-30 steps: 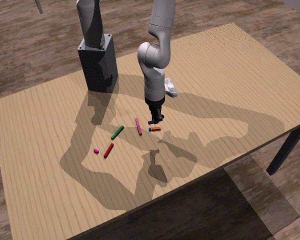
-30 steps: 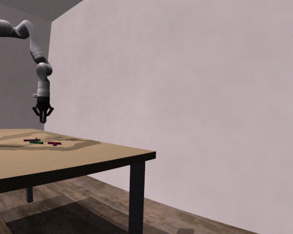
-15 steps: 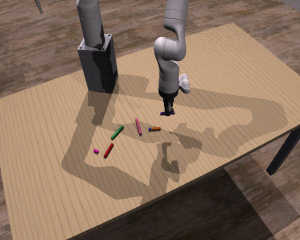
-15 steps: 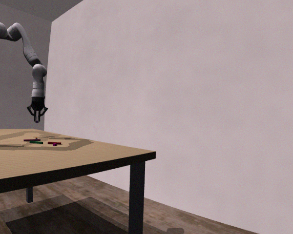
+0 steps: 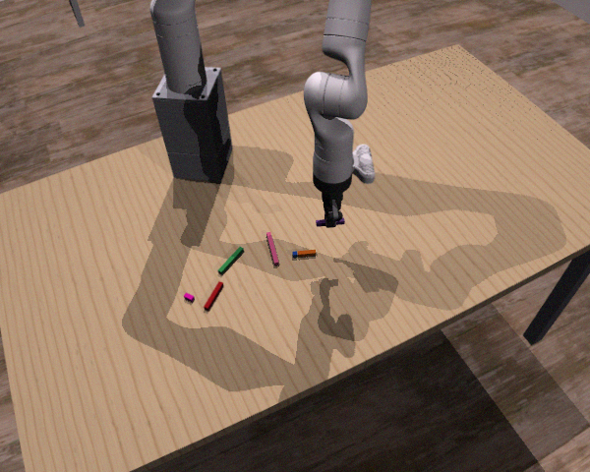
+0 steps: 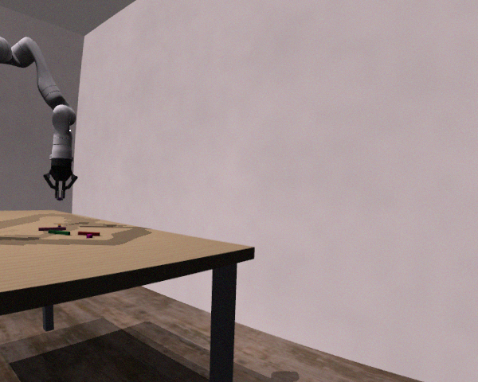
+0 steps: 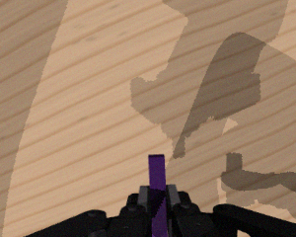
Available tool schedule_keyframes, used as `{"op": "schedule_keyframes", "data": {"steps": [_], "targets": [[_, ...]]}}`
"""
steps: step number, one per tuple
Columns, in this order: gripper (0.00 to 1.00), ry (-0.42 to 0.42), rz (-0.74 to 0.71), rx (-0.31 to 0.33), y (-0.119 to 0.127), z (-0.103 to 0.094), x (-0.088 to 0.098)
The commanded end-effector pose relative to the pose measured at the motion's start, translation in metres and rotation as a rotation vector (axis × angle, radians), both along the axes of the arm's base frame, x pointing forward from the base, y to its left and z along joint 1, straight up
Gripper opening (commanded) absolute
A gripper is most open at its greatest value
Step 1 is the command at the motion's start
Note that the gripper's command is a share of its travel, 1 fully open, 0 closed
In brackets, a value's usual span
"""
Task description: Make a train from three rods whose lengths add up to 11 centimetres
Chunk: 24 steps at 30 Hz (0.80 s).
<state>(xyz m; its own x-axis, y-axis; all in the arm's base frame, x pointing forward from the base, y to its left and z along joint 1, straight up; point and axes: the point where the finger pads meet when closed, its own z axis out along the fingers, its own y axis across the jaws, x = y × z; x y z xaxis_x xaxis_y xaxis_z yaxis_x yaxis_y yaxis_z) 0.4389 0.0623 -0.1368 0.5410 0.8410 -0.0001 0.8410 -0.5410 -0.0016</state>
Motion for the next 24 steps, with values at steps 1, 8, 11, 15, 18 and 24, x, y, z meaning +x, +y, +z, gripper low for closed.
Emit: {"op": "schedule_keyframes", "data": {"steps": [1,8,11,15,18,24], "targets": [[0.05,-0.001,0.0,0.0,0.0,0.0,0.001],[0.05,-0.002,0.0,-0.001,0.0,-0.015,0.001],[0.05,-0.002,0.0,-0.001,0.0,-0.026,0.001],[0.05,-0.002,0.0,-0.001,0.0,-0.035,0.001],[0.05,-0.002,0.0,-0.001,0.0,-0.049,0.001],[0.05,-0.002,0.0,-0.001,0.0,-0.073,0.002]]}}
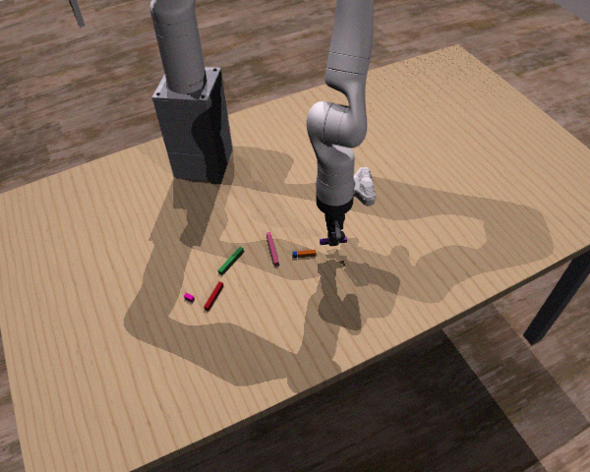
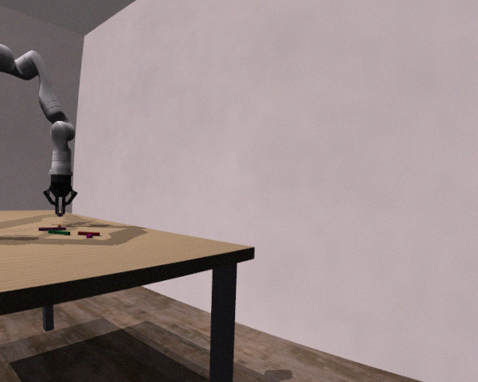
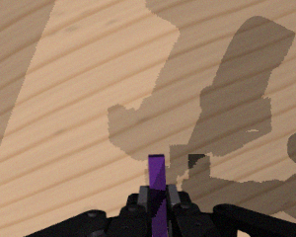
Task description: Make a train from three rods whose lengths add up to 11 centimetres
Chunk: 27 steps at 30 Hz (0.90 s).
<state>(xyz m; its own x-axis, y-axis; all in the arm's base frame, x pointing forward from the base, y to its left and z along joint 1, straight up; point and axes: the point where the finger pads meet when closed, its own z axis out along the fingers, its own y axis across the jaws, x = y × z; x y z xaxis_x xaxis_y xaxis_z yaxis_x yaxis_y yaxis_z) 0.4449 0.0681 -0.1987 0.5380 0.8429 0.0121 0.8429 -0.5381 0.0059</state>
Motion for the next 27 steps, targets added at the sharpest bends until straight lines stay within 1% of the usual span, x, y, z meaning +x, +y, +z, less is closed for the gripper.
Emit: {"op": "schedule_keyframes", "data": {"steps": [1,5,10,27], "targets": [[0.05,0.011,-0.003,-0.007,-0.006,-0.014,-0.004],[0.05,0.011,-0.003,-0.007,-0.006,-0.023,-0.004],[0.05,0.011,-0.003,-0.007,-0.006,-0.025,-0.004],[0.05,0.011,-0.003,-0.007,-0.006,-0.026,-0.004]]}}
